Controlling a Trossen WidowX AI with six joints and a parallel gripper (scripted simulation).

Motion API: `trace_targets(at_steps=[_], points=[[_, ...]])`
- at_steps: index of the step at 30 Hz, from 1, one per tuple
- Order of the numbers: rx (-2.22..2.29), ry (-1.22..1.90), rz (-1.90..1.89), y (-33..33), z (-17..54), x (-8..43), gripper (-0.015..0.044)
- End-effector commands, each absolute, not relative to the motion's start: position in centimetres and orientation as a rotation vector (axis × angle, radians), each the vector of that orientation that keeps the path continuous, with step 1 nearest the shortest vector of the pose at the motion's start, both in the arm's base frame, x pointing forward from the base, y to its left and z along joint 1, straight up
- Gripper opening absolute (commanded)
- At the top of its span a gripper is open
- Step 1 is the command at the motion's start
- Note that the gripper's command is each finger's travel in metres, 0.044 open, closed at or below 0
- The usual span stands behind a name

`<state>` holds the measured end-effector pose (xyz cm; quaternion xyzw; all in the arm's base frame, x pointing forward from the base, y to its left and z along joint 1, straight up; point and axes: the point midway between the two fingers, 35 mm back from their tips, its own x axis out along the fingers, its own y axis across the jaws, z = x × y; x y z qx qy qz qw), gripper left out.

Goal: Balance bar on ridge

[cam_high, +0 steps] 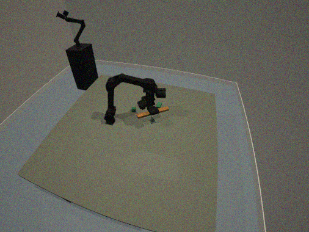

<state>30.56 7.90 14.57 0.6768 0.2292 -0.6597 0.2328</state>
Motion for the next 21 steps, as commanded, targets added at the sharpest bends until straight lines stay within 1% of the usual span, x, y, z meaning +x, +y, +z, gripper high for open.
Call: trace_targets(at_steps=[1, 21], points=[[1.871, 0.623, -1.819, 8.2, 14.2, 30.4, 0.0], [1.871, 0.623, -1.819, 8.3, 10.9, 30.5, 0.0]])
